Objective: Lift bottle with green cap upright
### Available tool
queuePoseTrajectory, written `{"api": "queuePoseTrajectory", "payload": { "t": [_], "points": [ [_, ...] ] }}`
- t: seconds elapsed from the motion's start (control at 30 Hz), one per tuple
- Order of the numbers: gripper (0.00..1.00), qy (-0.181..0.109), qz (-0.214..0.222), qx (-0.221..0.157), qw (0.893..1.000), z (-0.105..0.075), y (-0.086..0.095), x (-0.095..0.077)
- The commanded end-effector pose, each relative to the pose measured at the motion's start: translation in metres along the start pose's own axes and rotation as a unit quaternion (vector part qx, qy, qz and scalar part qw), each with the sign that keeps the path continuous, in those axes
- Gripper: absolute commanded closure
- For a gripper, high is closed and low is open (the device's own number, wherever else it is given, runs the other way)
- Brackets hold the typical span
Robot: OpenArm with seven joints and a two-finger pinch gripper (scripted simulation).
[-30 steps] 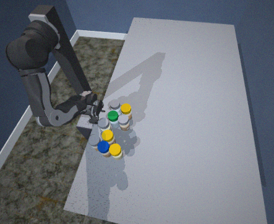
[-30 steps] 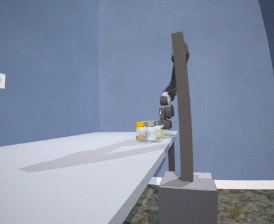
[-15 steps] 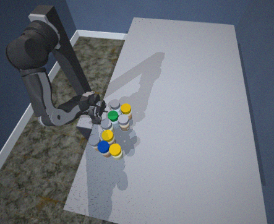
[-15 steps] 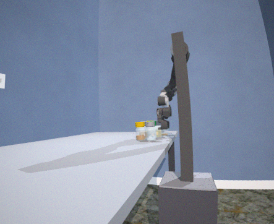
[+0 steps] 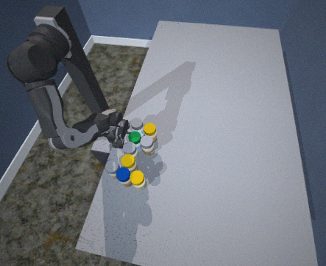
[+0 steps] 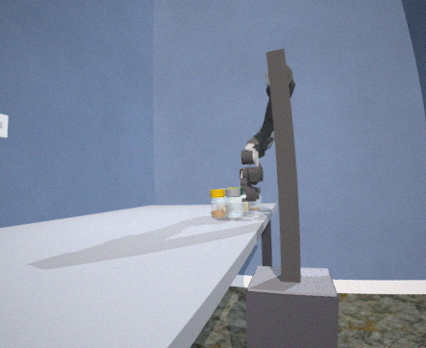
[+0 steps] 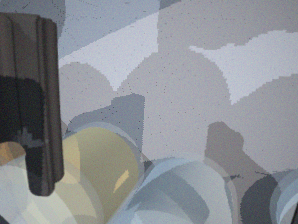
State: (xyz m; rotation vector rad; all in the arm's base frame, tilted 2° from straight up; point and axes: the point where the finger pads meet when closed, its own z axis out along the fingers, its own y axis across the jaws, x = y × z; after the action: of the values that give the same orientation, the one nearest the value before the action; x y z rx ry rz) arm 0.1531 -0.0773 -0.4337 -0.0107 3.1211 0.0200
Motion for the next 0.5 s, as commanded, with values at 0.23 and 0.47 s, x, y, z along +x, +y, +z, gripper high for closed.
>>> {"api": "queuePoseTrajectory", "payload": {
  "t": [0.23, 0.47],
  "points": [
    [0.55, -0.001, 0.000, -0.003, 1.000, -0.001, 0.001, -0.005],
    [0.55, -0.002, -0.001, -0.006, 1.000, -0.001, 0.002, -0.017]
  ]
}}
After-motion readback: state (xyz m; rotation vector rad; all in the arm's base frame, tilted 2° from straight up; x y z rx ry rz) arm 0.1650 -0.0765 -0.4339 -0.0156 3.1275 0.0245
